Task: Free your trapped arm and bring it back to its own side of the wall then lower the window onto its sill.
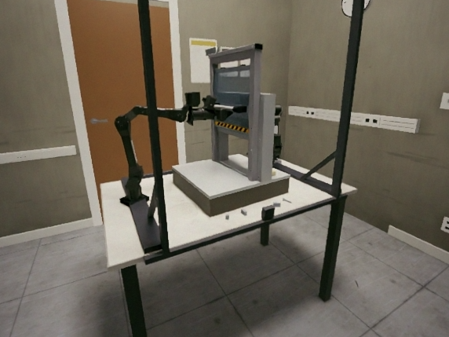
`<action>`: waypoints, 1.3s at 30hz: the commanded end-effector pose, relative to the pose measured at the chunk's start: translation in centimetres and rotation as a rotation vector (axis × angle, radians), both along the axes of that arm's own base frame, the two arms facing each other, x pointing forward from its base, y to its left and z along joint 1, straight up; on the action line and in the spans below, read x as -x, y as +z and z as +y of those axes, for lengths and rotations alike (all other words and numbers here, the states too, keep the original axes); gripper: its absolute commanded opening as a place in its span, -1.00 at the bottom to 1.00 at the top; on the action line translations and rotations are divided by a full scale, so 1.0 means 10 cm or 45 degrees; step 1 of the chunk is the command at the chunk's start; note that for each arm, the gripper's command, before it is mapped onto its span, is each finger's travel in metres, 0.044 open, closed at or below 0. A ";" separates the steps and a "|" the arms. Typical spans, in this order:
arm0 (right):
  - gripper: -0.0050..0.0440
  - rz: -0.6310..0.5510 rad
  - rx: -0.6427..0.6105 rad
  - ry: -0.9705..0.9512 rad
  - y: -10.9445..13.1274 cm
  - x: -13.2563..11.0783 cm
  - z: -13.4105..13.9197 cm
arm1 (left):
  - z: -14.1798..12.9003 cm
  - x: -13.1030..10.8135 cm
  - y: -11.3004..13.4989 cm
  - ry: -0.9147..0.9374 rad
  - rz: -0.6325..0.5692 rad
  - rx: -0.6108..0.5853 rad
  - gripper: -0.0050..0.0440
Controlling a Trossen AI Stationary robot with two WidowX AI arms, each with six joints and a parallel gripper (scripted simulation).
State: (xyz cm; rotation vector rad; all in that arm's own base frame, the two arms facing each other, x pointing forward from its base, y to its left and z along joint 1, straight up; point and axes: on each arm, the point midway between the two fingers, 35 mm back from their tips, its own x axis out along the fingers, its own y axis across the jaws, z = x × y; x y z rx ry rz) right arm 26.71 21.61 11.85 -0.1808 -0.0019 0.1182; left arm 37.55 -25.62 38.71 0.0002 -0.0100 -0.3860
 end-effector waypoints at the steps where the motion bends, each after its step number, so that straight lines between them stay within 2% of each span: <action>1: 0.84 -0.015 -0.030 0.001 0.07 0.14 -0.01 | 0.14 0.18 0.86 -0.013 -0.211 0.154 0.84; 4: 0.84 -0.024 -0.042 -0.001 0.10 0.04 0.02 | 0.14 0.18 0.86 -0.013 -0.211 0.154 0.84; 14: 0.84 -0.023 -0.040 -0.001 0.21 0.03 0.04 | 0.14 0.18 0.86 -0.013 -0.211 0.154 0.84; 21: 0.84 -0.030 -0.058 0.002 0.49 0.01 0.07 | 0.14 0.18 0.86 -0.013 -0.211 0.154 0.84; 22: 0.84 -0.027 -0.058 -0.002 0.53 0.01 0.05 | 0.14 0.18 0.86 -0.013 -0.211 0.154 0.84; 24: 0.84 0.002 -0.008 -0.014 0.46 -0.04 -0.14 | 0.14 0.18 0.86 -0.013 -0.211 0.154 0.84; 25: 0.84 -0.007 -0.023 0.012 0.48 -0.04 -0.03 | 0.14 0.18 0.86 -0.013 -0.211 0.154 0.84; 27: 0.84 -0.007 -0.023 0.012 0.48 -0.04 -0.03 | 0.14 0.18 0.86 -0.013 -0.211 0.154 0.84; 30: 0.84 -0.030 -0.061 -0.001 0.64 -0.07 -0.13 | 0.14 0.18 0.86 -0.013 -0.211 0.154 0.84; 35: 0.84 -0.009 -0.031 0.003 0.72 -0.09 -0.34 | 0.14 0.18 0.86 -0.013 -0.211 0.154 0.84; 36: 0.84 -0.001 -0.020 0.011 0.67 -0.09 -0.28 | 0.14 0.18 0.86 -0.013 -0.211 0.154 0.84; 39: 0.84 -0.022 -0.046 -0.002 0.81 -0.10 -0.42 | 0.14 0.18 0.86 -0.013 -0.211 0.154 0.84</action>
